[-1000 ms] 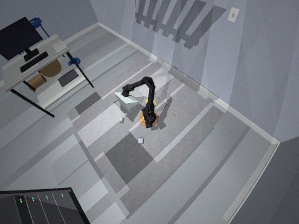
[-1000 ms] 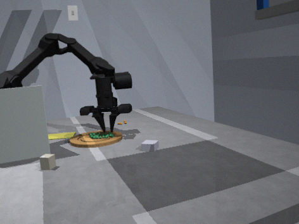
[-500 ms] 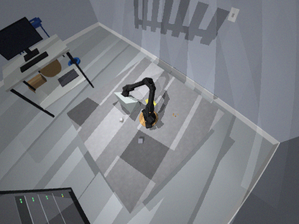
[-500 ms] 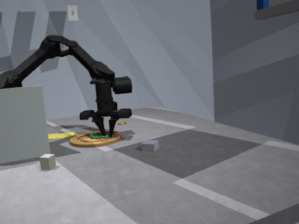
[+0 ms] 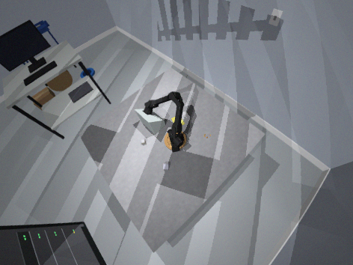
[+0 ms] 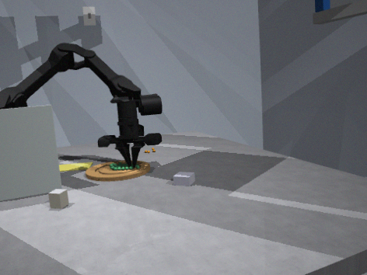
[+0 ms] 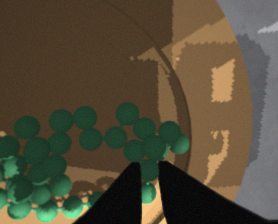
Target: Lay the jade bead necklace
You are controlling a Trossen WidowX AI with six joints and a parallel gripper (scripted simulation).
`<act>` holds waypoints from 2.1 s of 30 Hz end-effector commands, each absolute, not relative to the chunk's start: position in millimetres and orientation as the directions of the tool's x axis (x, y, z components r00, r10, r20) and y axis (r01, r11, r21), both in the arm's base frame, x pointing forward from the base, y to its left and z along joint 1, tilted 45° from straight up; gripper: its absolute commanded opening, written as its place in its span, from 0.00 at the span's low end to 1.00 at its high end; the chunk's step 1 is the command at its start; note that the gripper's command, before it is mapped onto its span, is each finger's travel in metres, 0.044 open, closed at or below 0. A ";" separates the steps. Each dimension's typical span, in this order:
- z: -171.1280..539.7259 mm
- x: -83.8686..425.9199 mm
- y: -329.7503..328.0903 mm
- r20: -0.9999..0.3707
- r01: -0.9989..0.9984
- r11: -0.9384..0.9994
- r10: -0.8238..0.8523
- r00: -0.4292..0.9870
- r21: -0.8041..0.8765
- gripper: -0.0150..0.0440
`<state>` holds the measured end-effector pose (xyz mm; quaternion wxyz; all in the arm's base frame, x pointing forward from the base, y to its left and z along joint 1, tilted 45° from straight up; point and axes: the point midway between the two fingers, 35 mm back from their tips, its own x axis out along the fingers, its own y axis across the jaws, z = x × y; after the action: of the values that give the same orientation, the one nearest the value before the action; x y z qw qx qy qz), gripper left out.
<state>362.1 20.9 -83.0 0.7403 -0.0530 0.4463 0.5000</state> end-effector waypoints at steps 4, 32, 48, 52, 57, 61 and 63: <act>-82.8 362.2 20.6 -0.714 -0.788 0.494 0.693 0.102 0.367 0.25; -79.6 352.2 5.5 -0.710 -0.782 0.496 0.697 0.100 0.377 0.25; -91.8 338.9 -5.0 -0.710 -0.782 0.496 0.697 0.099 0.377 0.25; -92.6 339.0 -4.3 -0.710 -0.782 0.496 0.697 0.099 0.377 0.25; -98.0 339.8 1.2 -0.710 -0.782 0.496 0.697 0.099 0.378 0.25; -102.3 340.3 5.5 -0.710 -0.782 0.496 0.698 0.099 0.378 0.25; -103.0 340.4 6.2 -0.710 -0.782 0.496 0.698 0.099 0.378 0.25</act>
<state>344.2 -0.8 -97.9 0.7446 -0.0531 0.4427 0.4967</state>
